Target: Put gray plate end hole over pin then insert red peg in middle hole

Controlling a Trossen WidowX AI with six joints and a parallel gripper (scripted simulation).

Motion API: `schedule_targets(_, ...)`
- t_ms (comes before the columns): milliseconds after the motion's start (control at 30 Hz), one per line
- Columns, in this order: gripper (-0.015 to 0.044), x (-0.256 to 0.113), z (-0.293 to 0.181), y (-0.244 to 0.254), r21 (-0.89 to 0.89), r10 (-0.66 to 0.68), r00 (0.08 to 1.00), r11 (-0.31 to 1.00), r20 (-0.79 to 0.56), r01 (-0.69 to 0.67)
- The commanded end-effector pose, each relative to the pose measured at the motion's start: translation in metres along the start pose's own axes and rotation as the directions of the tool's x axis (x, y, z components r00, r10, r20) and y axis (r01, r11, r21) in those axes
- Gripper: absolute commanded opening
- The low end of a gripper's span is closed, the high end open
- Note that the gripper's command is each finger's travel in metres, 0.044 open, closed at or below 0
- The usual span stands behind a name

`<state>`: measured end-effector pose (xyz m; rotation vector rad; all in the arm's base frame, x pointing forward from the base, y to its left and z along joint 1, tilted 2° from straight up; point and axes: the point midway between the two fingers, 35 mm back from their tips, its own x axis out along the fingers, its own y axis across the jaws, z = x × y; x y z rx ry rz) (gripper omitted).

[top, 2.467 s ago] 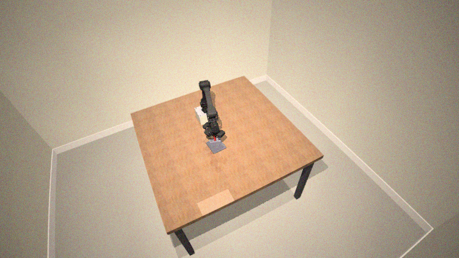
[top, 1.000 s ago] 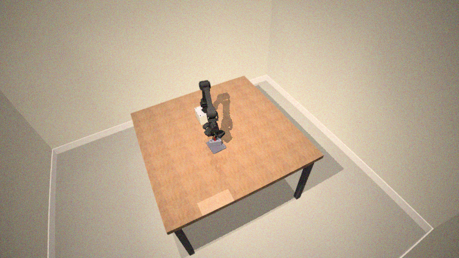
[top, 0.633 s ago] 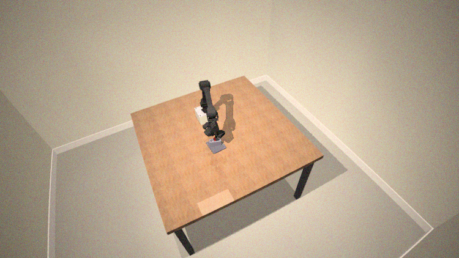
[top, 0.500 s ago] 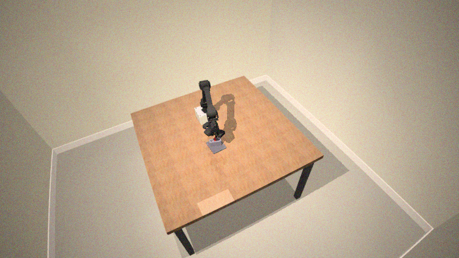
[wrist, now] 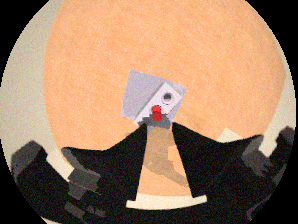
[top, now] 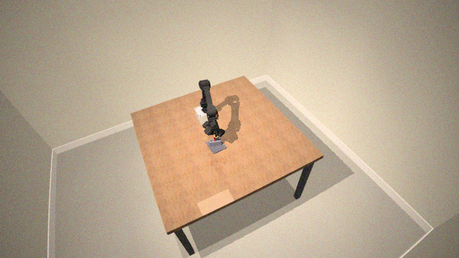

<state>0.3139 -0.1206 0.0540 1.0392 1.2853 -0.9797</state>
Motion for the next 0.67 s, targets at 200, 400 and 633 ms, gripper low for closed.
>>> schedule_targets(200,0.015,-0.007,-0.001,0.0,-0.004,0.0,1.0,1.0,0.003,0.0)
schedule_targets(400,0.015,-0.011,-0.002,-0.001,-0.004,0.0,1.0,1.0,0.003,0.0)
schedule_targets(633,0.015,-0.015,-0.003,-0.001,-0.004,0.0,1.0,1.0,0.003,0.0)
